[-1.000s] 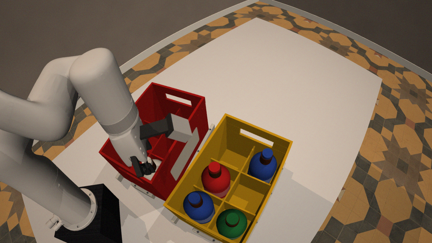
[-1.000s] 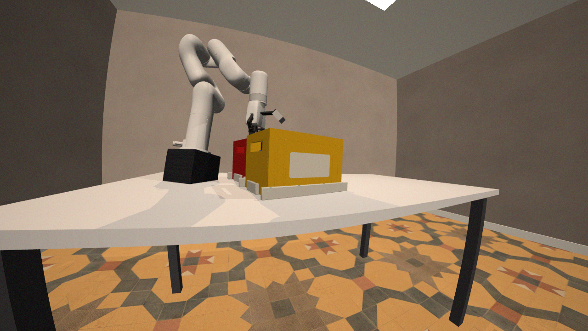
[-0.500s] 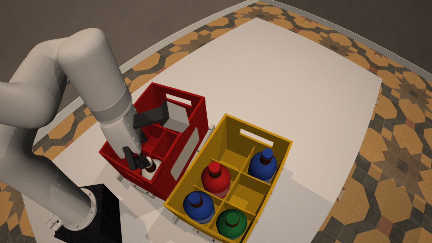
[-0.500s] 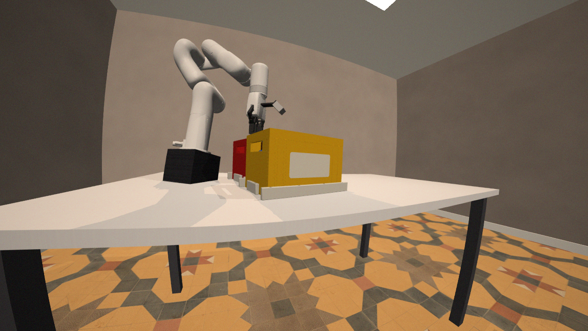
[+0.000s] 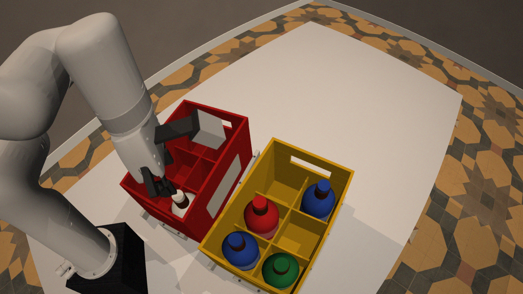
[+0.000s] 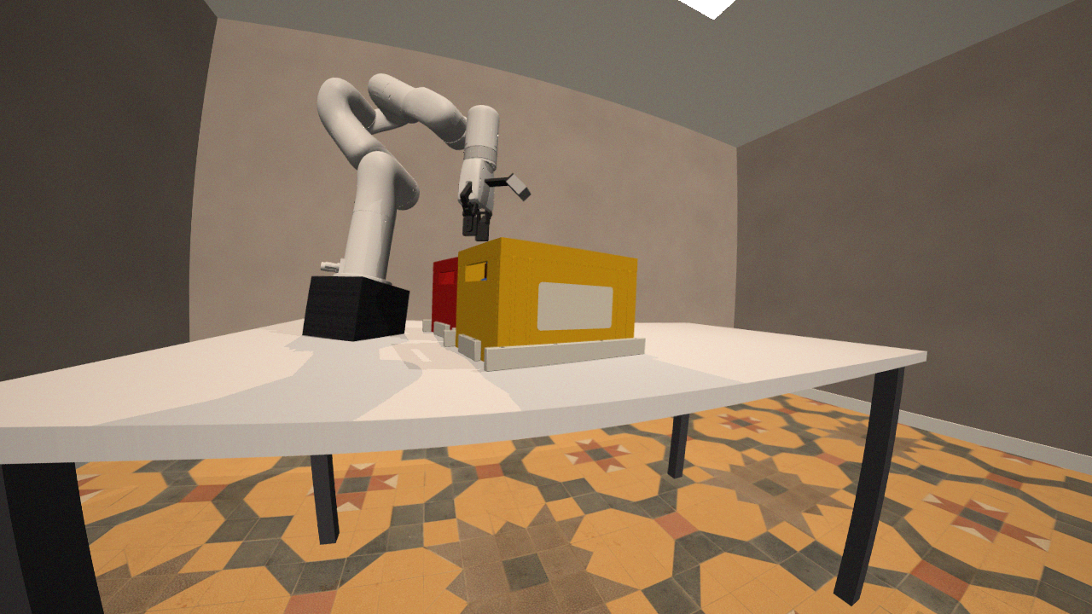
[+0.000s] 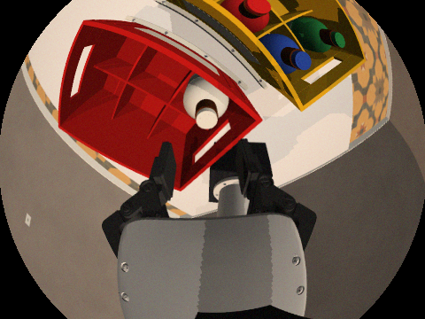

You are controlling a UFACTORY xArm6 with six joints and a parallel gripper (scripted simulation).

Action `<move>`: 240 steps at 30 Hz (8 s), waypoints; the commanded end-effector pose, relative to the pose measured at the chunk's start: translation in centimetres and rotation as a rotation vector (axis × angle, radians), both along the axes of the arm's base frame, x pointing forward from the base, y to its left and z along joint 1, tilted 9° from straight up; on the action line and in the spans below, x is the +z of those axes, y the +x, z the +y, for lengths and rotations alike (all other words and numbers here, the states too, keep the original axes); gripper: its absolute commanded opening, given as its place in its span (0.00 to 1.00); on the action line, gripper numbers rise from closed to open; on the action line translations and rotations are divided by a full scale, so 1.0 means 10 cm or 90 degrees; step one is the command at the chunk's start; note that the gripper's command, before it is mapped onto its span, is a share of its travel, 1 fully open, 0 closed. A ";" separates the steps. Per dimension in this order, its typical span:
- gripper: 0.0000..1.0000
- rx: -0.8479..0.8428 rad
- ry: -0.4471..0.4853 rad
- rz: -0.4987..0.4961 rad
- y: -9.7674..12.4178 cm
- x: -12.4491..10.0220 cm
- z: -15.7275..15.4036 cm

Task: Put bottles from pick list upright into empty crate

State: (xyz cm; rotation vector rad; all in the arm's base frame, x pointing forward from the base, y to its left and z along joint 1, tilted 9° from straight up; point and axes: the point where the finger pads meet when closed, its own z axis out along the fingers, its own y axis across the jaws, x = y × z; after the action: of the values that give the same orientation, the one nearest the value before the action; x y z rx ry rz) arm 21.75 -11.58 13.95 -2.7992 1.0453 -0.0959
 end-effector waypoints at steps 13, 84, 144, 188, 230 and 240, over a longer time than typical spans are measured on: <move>0.65 0.000 -0.001 -0.002 0.35 0.00 -0.49; 0.65 0.000 -0.002 -0.002 1.72 -0.15 -2.27; 0.65 0.000 -0.002 -0.002 1.80 -0.85 -2.19; 0.00 0.000 -0.002 -0.002 1.80 -0.88 -2.18; 0.00 0.000 -0.002 -0.002 1.77 -0.56 -2.22; 0.00 0.000 -0.002 -0.002 1.75 -0.40 -2.24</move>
State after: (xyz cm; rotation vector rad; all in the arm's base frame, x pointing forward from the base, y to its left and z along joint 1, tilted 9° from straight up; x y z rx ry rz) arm 39.19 -33.79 9.21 -2.7989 1.0452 -0.0944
